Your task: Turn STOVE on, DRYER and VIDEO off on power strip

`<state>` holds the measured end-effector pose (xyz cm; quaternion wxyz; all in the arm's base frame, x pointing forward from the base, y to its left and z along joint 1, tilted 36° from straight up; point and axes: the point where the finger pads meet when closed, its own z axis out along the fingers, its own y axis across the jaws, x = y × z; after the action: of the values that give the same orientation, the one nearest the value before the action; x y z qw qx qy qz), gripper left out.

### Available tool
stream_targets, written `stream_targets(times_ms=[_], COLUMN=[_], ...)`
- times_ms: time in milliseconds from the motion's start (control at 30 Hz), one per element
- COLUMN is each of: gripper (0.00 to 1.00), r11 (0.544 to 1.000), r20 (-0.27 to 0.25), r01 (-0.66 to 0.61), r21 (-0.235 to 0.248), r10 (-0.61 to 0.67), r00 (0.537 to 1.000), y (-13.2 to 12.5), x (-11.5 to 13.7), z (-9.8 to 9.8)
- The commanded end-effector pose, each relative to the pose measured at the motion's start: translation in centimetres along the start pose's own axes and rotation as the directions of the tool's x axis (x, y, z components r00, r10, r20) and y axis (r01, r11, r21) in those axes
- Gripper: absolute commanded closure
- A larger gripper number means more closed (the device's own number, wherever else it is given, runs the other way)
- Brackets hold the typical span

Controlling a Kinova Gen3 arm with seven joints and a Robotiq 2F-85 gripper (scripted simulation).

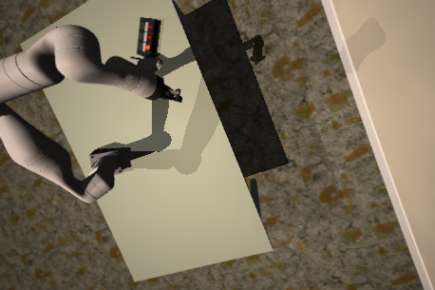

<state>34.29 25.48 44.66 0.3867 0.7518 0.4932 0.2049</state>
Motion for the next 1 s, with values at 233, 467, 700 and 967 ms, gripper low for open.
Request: stream_targets(times_ms=[233, 467, 700, 967], gripper=[1.0, 1.0, 1.0, 1.0], r11=[0.992, 0.982, 0.968, 0.951], r20=[-0.002, -0.013, -0.023, -0.034], r01=[0.121, 0.188, 0.25, 0.31], r21=[-0.022, -0.016, -0.009, -0.002], r10=[-0.122, -0.188, -0.251, -0.309], r00=[0.993, 0.982, 0.968, 0.95], y=[-1.6, -3.3, -5.1, -6.9], x=[4.9, 7.3, 9.5, 11.5], z=[-0.1, 0.0, 0.2, 0.5])
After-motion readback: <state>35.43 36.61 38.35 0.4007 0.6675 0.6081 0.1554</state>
